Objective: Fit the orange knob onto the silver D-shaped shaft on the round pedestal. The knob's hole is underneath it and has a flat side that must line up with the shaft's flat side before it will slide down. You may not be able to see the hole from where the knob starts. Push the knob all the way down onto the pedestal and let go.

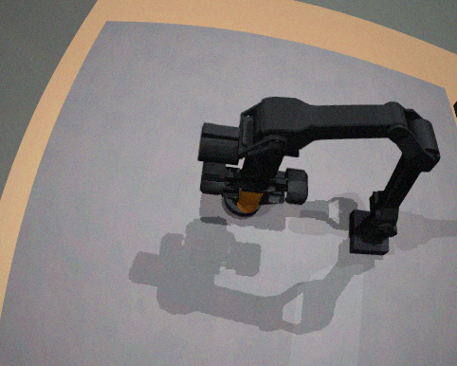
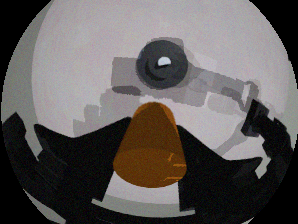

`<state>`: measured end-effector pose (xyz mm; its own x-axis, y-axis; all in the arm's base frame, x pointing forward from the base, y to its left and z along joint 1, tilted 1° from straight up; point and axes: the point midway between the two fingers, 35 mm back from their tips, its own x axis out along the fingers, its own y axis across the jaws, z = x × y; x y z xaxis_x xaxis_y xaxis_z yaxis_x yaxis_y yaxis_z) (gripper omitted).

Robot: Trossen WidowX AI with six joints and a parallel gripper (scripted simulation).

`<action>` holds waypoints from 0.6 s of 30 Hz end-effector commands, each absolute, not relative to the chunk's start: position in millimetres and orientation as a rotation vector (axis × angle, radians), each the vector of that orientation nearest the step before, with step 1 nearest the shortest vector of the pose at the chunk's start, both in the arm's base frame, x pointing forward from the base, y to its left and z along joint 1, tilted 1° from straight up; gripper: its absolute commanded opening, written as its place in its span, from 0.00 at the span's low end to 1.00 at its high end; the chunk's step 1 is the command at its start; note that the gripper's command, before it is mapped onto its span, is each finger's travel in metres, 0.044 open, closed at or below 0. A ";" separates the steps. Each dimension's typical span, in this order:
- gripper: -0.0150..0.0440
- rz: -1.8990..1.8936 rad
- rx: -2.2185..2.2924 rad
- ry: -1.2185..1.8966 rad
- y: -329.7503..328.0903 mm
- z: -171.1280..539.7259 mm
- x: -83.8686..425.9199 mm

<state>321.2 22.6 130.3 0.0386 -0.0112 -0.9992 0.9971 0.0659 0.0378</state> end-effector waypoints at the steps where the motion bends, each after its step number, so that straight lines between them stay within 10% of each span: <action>1: 0.25 -1.132 1.169 1.203 9.5 126.5 323.1; 18: 0.25 -1.137 1.169 1.198 -36.2 112.4 322.6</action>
